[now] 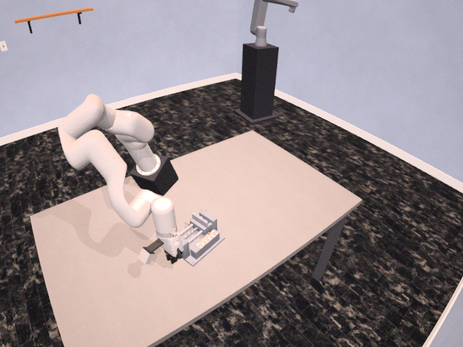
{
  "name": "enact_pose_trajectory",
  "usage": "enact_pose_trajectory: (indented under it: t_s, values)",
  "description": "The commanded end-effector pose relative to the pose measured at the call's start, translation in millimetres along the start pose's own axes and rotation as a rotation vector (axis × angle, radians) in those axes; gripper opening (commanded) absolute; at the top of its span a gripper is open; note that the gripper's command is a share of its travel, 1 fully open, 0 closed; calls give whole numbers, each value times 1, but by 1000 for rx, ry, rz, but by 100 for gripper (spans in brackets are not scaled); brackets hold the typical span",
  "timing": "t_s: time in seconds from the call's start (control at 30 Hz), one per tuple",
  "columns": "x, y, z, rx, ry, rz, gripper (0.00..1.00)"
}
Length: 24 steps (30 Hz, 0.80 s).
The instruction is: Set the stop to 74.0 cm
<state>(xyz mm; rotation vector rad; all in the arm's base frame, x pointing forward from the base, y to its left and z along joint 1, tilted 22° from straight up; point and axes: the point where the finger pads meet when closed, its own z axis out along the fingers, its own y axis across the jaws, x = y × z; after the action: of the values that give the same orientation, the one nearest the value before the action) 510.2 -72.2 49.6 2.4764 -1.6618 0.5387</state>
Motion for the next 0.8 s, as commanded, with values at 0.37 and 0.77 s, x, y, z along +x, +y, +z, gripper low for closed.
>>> enact_pose_trajectory:
  t_s: [0.37, 0.77]
  values:
    - [0, 7, 15, -1, 2, -1, 6]
    - [0, 24, 27, -1, 2, -1, 6]
